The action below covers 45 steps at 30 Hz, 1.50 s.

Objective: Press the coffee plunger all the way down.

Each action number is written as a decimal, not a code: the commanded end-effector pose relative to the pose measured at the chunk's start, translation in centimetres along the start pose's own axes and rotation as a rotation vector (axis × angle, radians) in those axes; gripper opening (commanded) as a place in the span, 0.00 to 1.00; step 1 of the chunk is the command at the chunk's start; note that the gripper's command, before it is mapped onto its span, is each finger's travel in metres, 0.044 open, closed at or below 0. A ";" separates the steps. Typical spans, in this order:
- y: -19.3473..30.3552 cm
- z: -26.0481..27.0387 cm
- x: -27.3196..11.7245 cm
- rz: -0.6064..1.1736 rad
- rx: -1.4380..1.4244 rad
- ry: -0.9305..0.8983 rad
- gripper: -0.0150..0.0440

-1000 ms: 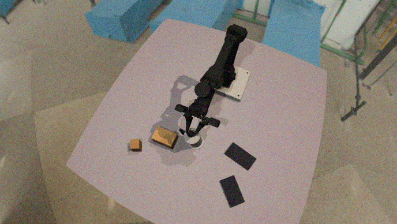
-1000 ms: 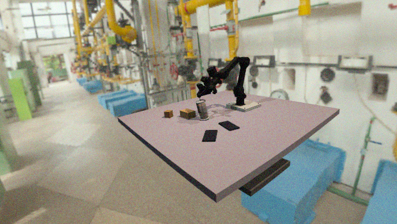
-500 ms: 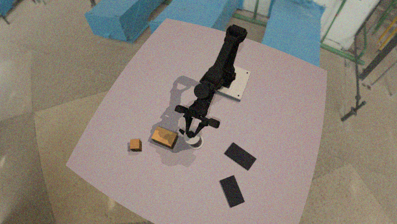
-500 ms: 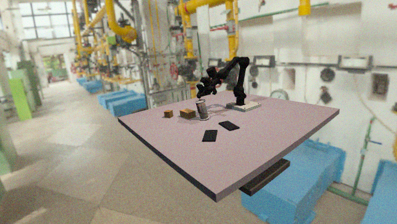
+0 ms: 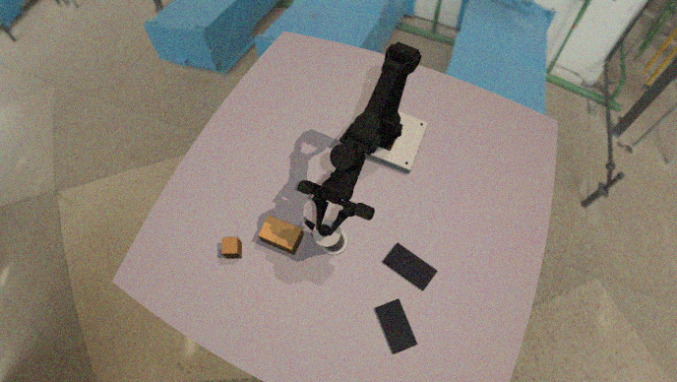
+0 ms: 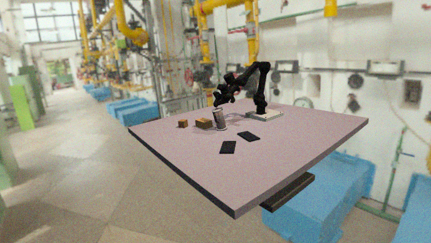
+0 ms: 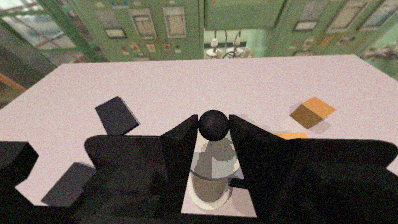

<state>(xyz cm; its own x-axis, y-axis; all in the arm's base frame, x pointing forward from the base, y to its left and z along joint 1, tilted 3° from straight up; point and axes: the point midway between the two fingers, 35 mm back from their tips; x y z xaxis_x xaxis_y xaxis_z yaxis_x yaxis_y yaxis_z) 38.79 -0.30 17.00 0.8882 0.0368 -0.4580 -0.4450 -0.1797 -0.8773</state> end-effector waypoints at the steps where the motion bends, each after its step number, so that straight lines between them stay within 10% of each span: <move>1: 0.6 0.1 0.3 0.022 0.007 -0.003 0.45; 29: 0.0 0.0 0.3 0.006 0.001 -0.001 0.45; 41: 0.0 0.0 0.3 0.006 0.001 -0.001 0.99; 45: -0.2 0.0 0.1 0.002 -0.013 0.001 1.00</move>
<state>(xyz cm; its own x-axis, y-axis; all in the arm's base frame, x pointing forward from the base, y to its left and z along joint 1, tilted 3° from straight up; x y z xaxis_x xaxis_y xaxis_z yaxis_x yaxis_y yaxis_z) 39.04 -0.30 16.96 0.8863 0.0372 -0.4616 -0.4485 -0.1793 -0.8756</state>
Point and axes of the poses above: the point midway between the two fingers, 35 mm back from their tips, its own x axis out along the fingers, its own z axis across the jaws, y = z × x, and after that the axes turned 12 degrees about -x, right-handed
